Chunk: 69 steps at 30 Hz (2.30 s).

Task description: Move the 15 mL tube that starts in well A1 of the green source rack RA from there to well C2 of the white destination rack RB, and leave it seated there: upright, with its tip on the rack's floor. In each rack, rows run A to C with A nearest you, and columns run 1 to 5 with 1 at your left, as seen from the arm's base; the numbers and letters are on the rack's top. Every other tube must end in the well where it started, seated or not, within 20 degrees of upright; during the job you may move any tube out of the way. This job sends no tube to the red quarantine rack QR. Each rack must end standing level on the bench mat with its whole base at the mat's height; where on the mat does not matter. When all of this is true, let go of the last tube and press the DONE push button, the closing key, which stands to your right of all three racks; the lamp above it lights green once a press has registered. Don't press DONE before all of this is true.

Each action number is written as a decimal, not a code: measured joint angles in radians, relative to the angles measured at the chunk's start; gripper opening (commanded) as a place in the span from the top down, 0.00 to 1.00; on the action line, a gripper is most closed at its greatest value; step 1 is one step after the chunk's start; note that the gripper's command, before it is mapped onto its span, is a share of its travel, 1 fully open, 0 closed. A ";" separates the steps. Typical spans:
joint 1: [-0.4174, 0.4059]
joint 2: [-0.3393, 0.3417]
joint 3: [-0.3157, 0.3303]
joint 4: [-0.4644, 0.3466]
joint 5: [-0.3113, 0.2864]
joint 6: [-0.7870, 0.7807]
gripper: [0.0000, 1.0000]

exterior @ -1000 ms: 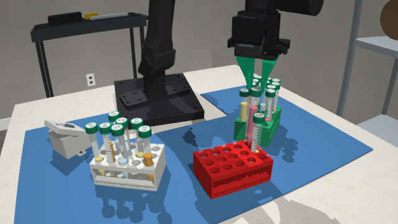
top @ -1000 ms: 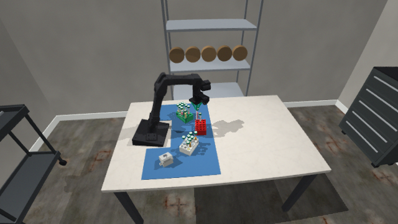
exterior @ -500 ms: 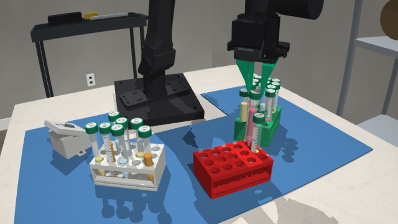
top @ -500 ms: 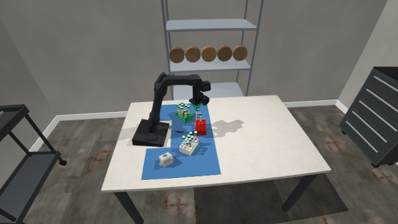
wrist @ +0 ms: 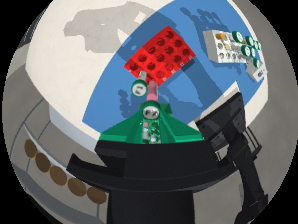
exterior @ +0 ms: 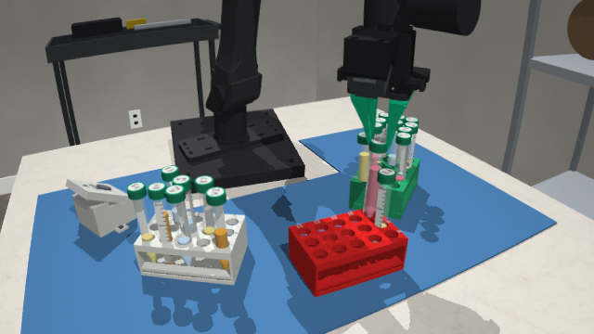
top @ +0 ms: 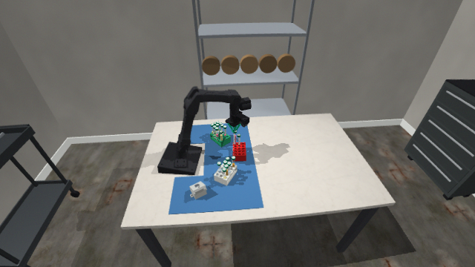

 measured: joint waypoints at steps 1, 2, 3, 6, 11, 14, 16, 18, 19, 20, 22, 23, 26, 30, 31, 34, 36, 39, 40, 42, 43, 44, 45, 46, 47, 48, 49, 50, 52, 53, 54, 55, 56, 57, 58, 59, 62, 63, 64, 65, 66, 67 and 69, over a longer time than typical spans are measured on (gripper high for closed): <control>0.000 0.000 -0.003 0.002 0.000 0.000 1.00; 0.000 -0.001 -0.005 0.003 0.000 0.000 1.00; 0.000 -0.001 -0.008 0.005 0.000 0.000 1.00; -0.001 -0.003 -0.014 0.013 0.000 -0.001 1.00; -0.002 -0.005 -0.026 0.026 -0.001 -0.002 1.00; -0.002 -0.006 -0.032 0.032 -0.001 -0.002 1.00; -0.002 -0.006 -0.033 0.034 -0.001 -0.002 1.00; -0.003 -0.007 -0.038 0.038 -0.001 -0.003 1.00; -0.003 -0.008 -0.040 0.041 -0.002 -0.003 1.00; -0.003 -0.008 -0.043 0.043 -0.002 -0.003 1.00; -0.003 -0.010 -0.047 0.048 -0.002 -0.003 1.00; -0.003 -0.010 -0.049 0.050 -0.002 -0.003 1.00; -0.004 -0.010 -0.056 0.056 -0.003 -0.004 1.00; -0.004 -0.011 -0.065 0.064 -0.003 -0.005 1.00; -0.004 -0.011 -0.066 0.065 -0.003 -0.005 1.00; -0.005 -0.012 -0.069 0.068 -0.003 -0.005 1.00; -0.005 -0.012 -0.073 0.072 -0.003 -0.005 1.00; -0.006 -0.012 -0.079 0.078 -0.003 -0.006 1.00; -0.006 -0.012 -0.081 0.080 -0.003 -0.006 1.00; -0.006 -0.012 -0.085 0.084 -0.003 -0.006 1.00; -0.006 -0.012 -0.087 0.086 -0.003 -0.006 1.00; -0.006 -0.012 -0.089 0.088 -0.003 -0.006 1.00; -0.006 -0.012 -0.090 0.090 -0.003 -0.006 1.00; -0.006 -0.012 -0.092 0.092 -0.003 -0.006 1.00; -0.006 -0.012 -0.094 0.094 -0.003 -0.007 1.00; -0.006 -0.012 -0.095 0.094 -0.004 -0.007 1.00; -0.006 -0.012 -0.094 0.094 -0.003 -0.007 1.00; -0.007 -0.013 -0.096 0.095 -0.003 -0.007 1.00; -0.007 -0.012 -0.100 0.099 -0.004 -0.007 1.00; -0.007 -0.012 -0.101 0.101 -0.003 -0.007 1.00; -0.007 -0.012 -0.103 0.103 -0.003 -0.007 1.00; -0.007 -0.012 -0.105 0.105 -0.003 -0.008 1.00; -0.008 -0.012 -0.106 0.106 -0.003 -0.008 1.00; -0.008 -0.012 -0.108 0.108 -0.003 -0.008 1.00; -0.008 -0.012 -0.110 0.110 -0.003 -0.008 1.00; -0.008 -0.011 -0.111 0.112 -0.003 -0.008 1.00; -0.008 -0.010 -0.116 0.118 -0.003 -0.008 1.00; -0.008 -0.010 -0.118 0.120 -0.003 -0.008 1.00; -0.008 -0.010 -0.120 0.121 -0.003 -0.008 1.00; -0.008 -0.010 -0.120 0.122 -0.003 -0.008 1.00; -0.008 -0.009 -0.120 0.122 -0.003 -0.008 1.00; -0.008 -0.010 -0.121 0.124 -0.003 -0.008 1.00; -0.009 -0.009 -0.125 0.127 -0.003 -0.009 1.00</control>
